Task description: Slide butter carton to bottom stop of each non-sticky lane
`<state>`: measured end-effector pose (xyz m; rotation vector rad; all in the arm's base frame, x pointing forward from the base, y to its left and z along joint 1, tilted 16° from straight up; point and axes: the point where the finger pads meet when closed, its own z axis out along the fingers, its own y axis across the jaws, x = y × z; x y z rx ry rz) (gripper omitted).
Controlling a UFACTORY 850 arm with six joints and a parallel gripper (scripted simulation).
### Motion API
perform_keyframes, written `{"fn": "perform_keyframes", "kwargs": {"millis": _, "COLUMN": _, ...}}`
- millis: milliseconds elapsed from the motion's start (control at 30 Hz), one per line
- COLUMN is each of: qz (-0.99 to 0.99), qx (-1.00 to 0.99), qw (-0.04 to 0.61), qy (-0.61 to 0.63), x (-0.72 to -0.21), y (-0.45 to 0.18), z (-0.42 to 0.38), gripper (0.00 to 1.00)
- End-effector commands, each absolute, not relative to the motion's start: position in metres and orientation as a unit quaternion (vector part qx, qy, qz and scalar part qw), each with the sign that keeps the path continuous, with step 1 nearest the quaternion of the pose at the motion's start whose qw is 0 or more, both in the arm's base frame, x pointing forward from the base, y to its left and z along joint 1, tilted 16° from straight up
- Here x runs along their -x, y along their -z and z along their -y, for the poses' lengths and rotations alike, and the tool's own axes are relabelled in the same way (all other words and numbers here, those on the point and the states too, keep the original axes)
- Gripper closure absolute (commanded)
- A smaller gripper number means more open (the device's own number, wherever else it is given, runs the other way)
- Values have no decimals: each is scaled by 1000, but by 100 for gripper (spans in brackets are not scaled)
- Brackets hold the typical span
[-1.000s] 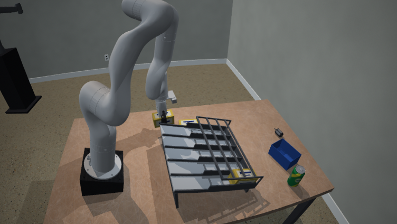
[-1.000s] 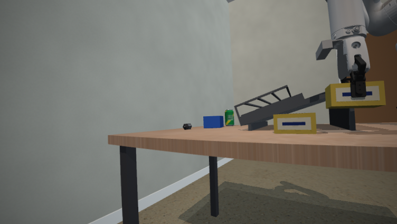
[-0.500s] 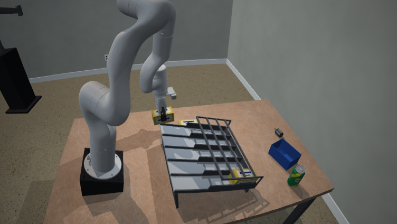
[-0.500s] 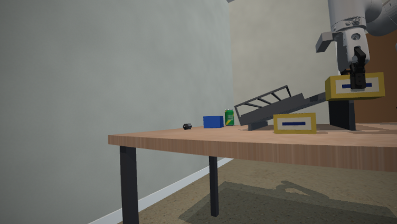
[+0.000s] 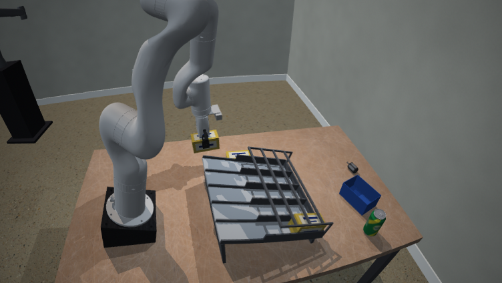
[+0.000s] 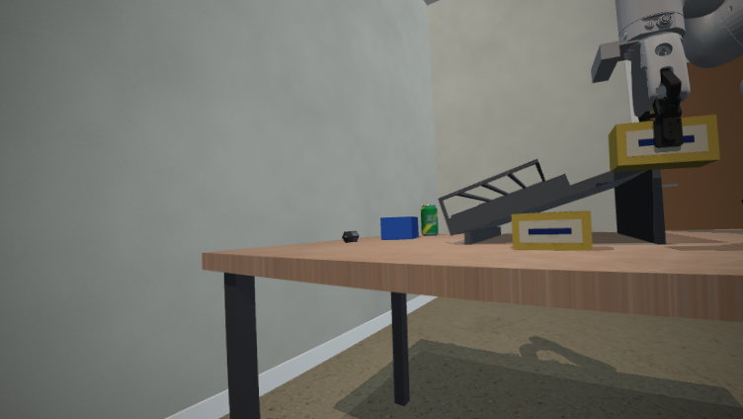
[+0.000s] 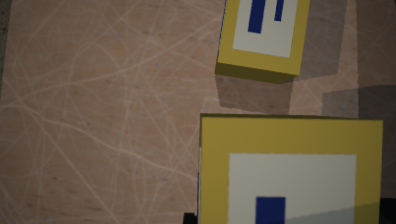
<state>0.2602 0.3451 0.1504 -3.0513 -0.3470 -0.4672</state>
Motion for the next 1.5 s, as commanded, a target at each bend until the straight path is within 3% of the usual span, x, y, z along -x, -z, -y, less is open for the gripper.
{"fn": "perform_keyframes", "kwargs": {"millis": 0, "qz": 89, "qx": 987, "qw": 11, "qy": 136, "x": -242, "y": -218, "z": -342, "gripper": 100}}
{"fn": "perform_keyframes", "kwargs": {"millis": 200, "qz": 89, "qx": 987, "qw": 11, "qy": 136, "x": -227, "y": -280, "z": -340, "gripper": 100}}
{"fn": "perform_keyframes", "kwargs": {"millis": 933, "qz": 89, "qx": 987, "qw": 11, "qy": 136, "x": -227, "y": -280, "z": -340, "gripper": 100}}
{"fn": "perform_keyframes", "kwargs": {"millis": 967, "qz": 89, "qx": 987, "qw": 11, "qy": 137, "x": -252, "y": -284, "z": -274, "gripper": 100}}
{"fn": "perform_keyframes", "kwargs": {"millis": 1467, "qz": 89, "qx": 987, "qw": 11, "qy": 137, "x": -299, "y": -292, "z": -153, "gripper": 100}}
